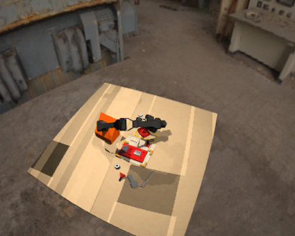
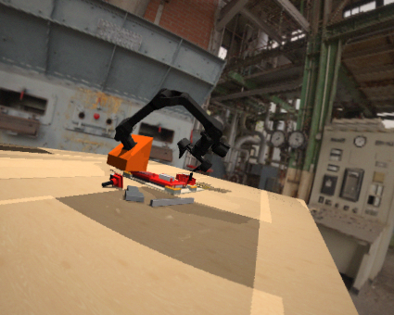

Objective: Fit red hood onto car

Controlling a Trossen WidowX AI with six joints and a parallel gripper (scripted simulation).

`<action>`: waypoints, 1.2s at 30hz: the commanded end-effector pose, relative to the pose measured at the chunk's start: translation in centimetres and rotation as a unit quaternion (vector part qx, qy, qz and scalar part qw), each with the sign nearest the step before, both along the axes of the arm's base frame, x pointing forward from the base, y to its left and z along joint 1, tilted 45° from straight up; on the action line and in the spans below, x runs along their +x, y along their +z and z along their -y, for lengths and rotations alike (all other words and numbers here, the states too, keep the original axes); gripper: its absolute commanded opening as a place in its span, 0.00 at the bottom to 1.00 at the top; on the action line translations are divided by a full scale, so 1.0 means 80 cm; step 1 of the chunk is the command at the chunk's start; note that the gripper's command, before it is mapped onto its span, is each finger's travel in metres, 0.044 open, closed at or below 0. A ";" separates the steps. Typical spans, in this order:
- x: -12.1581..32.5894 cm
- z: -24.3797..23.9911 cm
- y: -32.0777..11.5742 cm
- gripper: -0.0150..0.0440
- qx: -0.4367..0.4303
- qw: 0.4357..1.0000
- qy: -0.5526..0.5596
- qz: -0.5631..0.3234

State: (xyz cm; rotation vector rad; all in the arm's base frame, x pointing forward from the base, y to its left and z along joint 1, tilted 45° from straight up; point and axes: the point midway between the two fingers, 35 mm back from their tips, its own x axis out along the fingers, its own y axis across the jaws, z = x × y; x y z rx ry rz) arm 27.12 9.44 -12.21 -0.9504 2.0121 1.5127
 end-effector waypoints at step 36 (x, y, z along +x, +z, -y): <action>0.015 0.011 0.000 1.00 0.358 0.911 0.177 -0.101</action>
